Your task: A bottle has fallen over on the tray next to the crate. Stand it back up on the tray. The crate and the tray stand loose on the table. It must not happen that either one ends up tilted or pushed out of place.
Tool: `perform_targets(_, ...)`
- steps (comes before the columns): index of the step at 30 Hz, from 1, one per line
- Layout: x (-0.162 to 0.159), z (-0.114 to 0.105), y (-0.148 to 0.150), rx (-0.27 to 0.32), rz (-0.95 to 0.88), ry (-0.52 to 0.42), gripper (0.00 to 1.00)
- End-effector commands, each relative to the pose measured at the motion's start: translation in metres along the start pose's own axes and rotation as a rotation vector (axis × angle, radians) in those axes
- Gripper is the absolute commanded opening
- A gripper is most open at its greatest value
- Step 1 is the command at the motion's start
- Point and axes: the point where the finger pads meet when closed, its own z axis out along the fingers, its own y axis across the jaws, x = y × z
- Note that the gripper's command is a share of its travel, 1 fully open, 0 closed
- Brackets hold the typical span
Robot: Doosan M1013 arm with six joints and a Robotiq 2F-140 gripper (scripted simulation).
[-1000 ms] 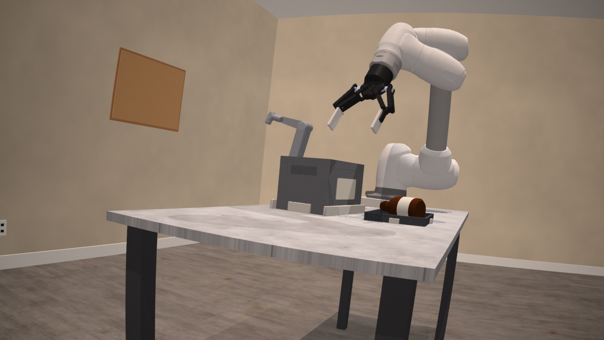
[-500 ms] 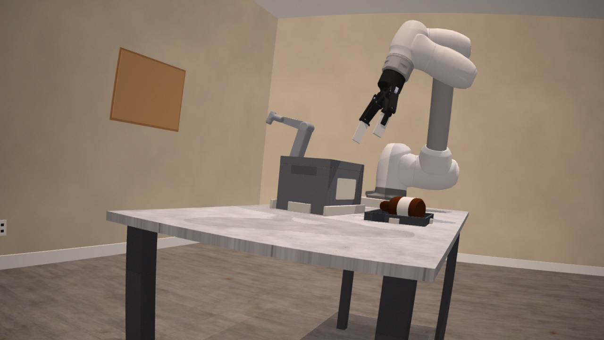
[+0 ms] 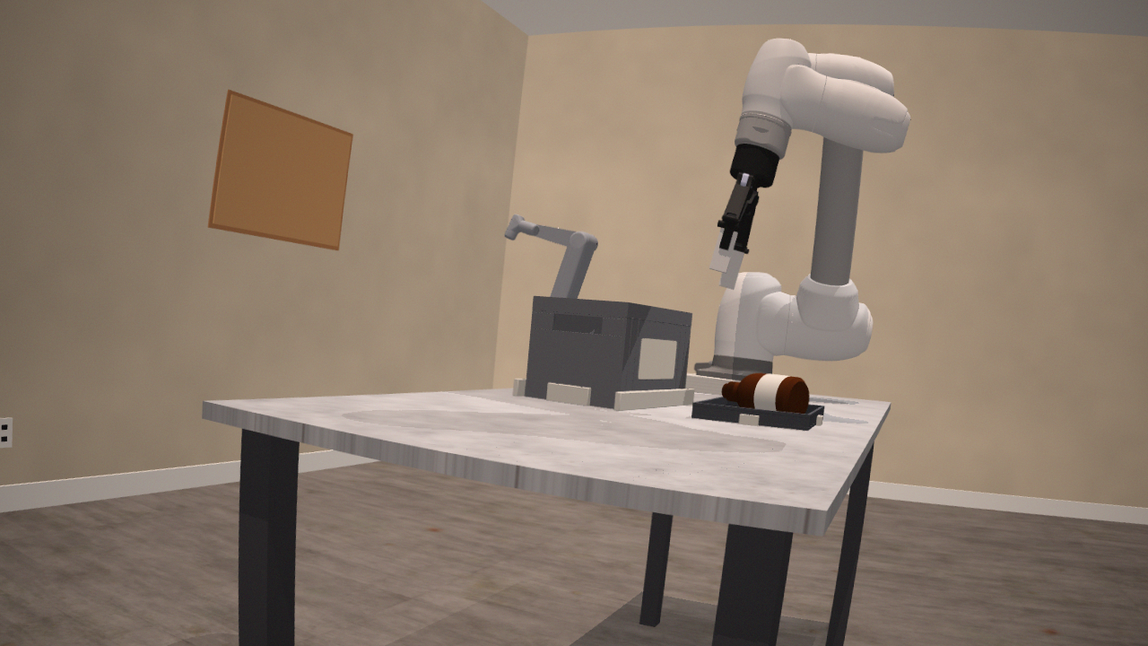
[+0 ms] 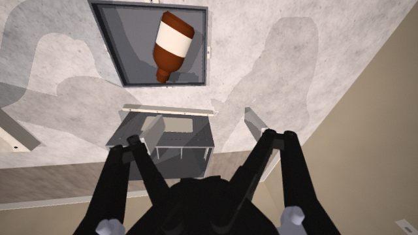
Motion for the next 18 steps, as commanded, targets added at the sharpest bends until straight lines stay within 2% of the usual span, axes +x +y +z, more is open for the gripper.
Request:
perform_targets(1, 0.01, 0.001, -0.028, 0.047, 0.161, 0.045, 1.0)
perform_targets(6, 0.015, 0.001, -0.042, 0.07, 0.255, 0.072, 1.0)
perform_targets(8, 0.023, 0.001, -0.061, 0.103, 0.381, 0.109, 1.0)
perform_targets(13, 0.032, 0.001, -0.084, 0.142, 0.535, 0.153, 1.0)
perform_targets(18, 0.035, 0.001, -0.09, 0.152, 0.572, 0.163, 1.0)
